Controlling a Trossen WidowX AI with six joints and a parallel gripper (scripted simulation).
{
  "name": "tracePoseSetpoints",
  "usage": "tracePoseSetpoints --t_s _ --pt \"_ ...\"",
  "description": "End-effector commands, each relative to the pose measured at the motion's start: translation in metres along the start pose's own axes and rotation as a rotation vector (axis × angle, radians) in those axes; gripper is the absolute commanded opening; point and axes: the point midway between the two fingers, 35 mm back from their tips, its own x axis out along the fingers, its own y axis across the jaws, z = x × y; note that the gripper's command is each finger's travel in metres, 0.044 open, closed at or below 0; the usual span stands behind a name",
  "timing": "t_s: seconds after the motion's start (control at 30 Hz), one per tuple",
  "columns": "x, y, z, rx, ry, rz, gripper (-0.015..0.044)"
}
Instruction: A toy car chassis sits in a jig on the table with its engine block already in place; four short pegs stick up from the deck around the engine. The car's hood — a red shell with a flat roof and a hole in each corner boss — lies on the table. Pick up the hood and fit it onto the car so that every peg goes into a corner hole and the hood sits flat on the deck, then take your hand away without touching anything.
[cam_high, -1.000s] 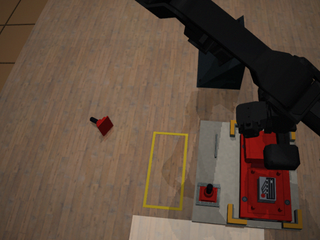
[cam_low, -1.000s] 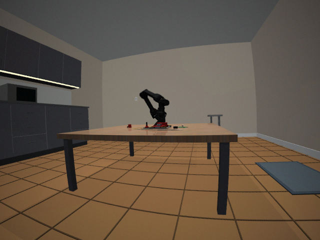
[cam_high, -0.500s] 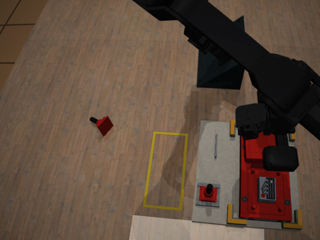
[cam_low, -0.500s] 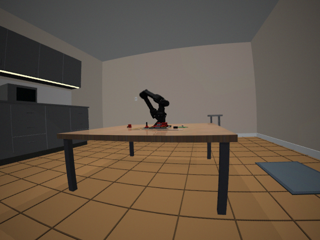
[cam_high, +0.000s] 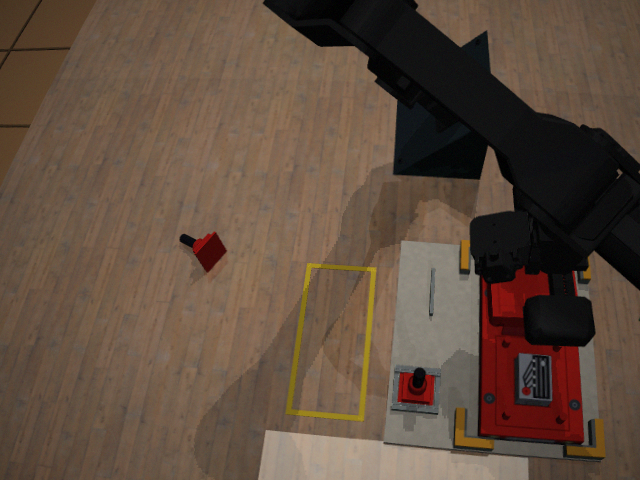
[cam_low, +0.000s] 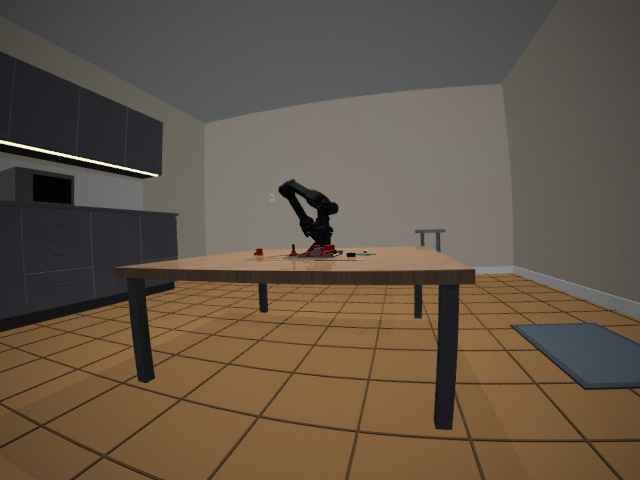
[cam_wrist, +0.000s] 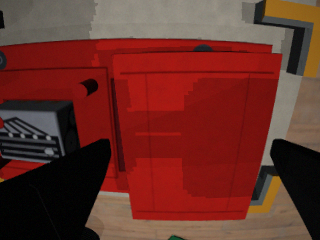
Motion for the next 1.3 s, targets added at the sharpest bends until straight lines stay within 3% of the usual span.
tracePoseSetpoints --t_s 0.0,0.33,0.47,0.77,1.1,1.27 --pt "0.003 0.0 0.0 -0.005 -0.004 0.001 0.044" --pt "0.008 0.0 0.0 -0.005 -0.004 0.001 0.044" --pt "0.005 0.0 0.0 0.0 0.0 0.0 0.0335" --pt "0.005 0.0 0.0 0.0 0.0 0.0 0.0275" --pt "-0.007 0.0 0.0 -0.001 0.0 0.0 0.0012" --pt "-0.018 0.0 0.0 -0.002 0.0 0.0 0.0"
